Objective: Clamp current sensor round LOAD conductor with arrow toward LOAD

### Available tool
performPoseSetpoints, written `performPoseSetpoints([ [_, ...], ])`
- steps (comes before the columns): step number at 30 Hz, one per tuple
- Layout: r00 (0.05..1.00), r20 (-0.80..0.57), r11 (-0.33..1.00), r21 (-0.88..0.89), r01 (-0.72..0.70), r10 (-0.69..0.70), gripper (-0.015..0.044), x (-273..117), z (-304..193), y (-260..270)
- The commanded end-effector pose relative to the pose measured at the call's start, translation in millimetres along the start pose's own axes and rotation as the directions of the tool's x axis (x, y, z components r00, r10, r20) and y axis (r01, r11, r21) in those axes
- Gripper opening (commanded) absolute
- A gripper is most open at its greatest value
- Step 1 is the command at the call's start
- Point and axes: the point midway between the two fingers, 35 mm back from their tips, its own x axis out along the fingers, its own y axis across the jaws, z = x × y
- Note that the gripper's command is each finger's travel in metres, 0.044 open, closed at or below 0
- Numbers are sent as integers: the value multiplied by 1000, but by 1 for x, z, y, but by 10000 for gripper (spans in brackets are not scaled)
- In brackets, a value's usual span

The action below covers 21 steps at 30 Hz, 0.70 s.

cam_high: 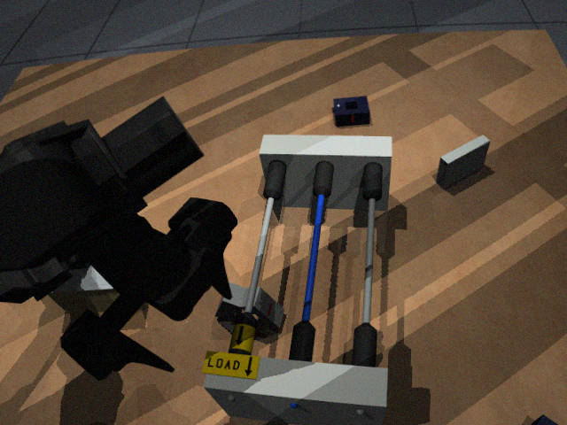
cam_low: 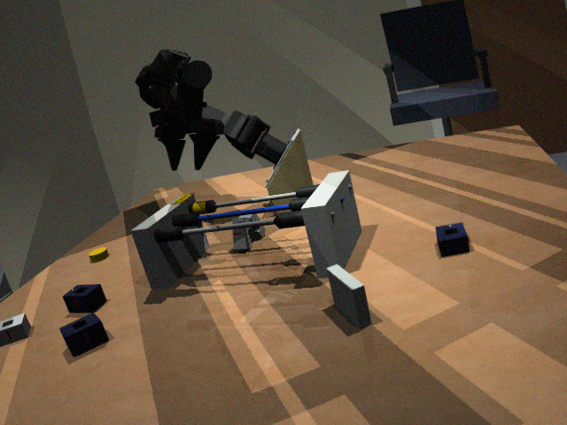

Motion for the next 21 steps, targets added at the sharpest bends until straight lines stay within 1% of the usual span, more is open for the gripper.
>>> performPoseSetpoints([
  [1, 1000, -9, 1000, -28, -5, 5, 387, 4, -5, 8],
  [5, 994, -95, 974, -213, -76, 56, 282, 29, -44, 56],
  [7, 988, -133, 948, -296, -119, 83, 280, 41, -64, 74],
  [9, 985, -147, 936, -324, -136, 92, 280, 45, -72, 80],
  [21, 984, -150, 936, -324, -140, 95, 280, 53, -73, 83],
])
